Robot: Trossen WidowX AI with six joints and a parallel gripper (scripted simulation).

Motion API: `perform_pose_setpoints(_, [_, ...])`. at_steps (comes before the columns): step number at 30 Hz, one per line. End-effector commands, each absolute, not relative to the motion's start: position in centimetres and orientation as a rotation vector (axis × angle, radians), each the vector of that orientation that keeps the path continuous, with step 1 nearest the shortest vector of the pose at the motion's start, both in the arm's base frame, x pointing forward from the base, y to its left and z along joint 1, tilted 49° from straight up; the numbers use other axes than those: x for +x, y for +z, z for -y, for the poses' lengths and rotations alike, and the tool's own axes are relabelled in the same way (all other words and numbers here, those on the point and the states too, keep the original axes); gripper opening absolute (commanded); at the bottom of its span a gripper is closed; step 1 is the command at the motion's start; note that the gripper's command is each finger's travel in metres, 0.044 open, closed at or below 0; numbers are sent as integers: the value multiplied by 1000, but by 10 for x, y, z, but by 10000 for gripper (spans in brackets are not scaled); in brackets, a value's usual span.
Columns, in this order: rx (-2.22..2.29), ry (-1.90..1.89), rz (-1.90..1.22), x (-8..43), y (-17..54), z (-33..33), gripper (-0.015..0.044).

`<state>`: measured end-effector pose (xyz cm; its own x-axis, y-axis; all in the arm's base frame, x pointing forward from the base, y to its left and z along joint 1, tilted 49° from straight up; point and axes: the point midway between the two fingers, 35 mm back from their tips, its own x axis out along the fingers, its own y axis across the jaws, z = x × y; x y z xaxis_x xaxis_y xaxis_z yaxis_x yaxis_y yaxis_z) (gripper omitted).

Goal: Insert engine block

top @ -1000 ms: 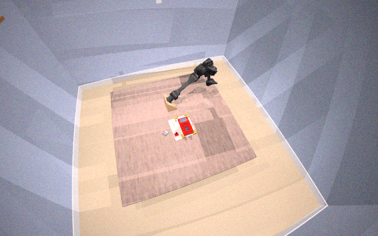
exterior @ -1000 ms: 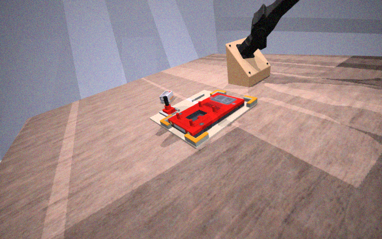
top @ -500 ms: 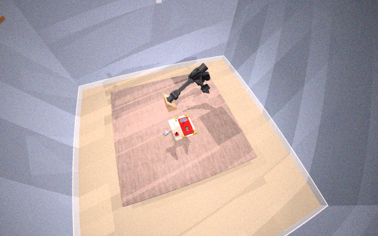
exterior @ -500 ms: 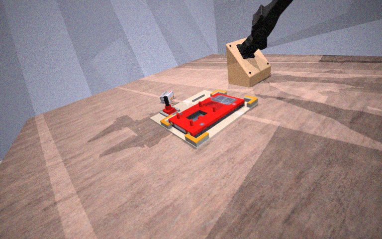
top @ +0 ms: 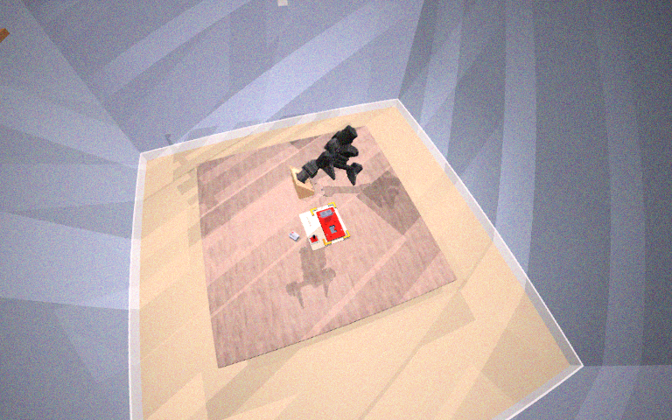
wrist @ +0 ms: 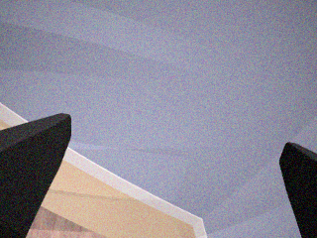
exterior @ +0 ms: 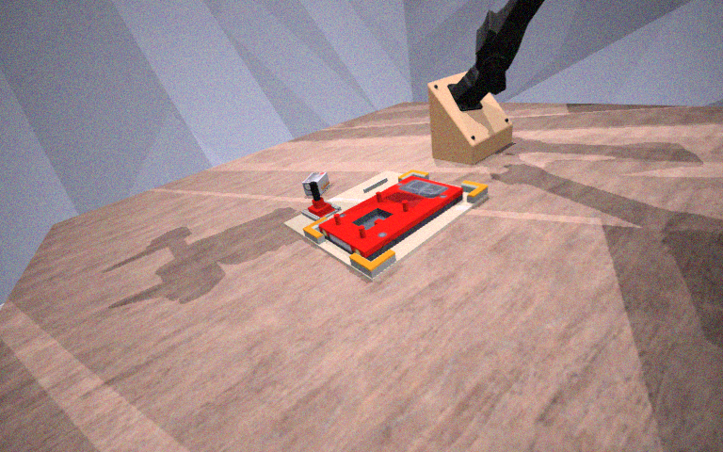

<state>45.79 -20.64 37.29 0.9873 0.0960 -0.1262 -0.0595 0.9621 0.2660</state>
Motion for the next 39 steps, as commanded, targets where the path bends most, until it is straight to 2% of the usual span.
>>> perform_pose_setpoints(1, [388,65,-218,466,343,208,440])
perform_pose_setpoints(20, [907,-56,-557,480,222,201,440])
perform_pose_setpoints(39, [1388,-300,-912,464,109,174,440])
